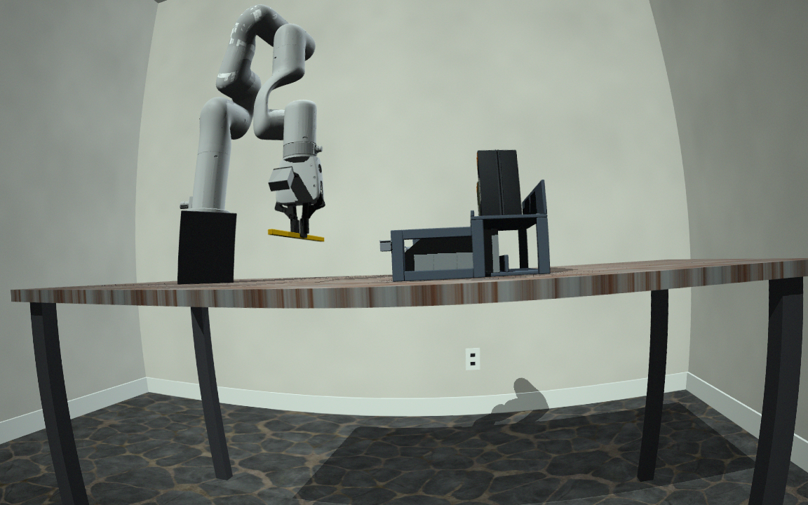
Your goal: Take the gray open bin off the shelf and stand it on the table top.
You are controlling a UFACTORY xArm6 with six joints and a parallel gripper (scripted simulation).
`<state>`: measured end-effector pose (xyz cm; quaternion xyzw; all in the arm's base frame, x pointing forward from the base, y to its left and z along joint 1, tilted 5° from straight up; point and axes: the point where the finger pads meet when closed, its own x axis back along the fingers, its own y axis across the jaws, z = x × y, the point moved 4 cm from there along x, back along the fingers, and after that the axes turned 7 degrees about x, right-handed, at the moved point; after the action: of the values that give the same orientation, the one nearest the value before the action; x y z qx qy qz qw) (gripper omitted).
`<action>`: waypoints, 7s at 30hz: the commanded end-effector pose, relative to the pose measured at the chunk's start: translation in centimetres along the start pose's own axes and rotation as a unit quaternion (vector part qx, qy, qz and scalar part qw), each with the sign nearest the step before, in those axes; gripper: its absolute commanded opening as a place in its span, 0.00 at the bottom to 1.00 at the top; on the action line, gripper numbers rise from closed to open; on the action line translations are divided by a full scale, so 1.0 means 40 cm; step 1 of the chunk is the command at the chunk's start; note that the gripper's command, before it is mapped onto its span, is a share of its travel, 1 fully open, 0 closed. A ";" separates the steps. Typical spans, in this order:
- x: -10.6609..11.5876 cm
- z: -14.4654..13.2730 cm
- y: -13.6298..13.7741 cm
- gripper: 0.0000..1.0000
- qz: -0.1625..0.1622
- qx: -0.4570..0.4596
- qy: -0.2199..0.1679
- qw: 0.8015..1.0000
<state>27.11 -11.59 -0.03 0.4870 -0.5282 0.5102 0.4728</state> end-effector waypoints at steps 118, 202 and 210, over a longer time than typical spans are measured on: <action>-0.220 0.004 -0.025 0.00 0.000 0.000 0.000 1.000; -0.095 0.004 -0.026 1.00 0.000 0.000 0.000 1.000; -0.095 0.004 -0.026 1.00 0.000 0.000 0.000 1.000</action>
<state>28.24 -11.51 -4.01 0.4756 -0.5315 0.5215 0.4683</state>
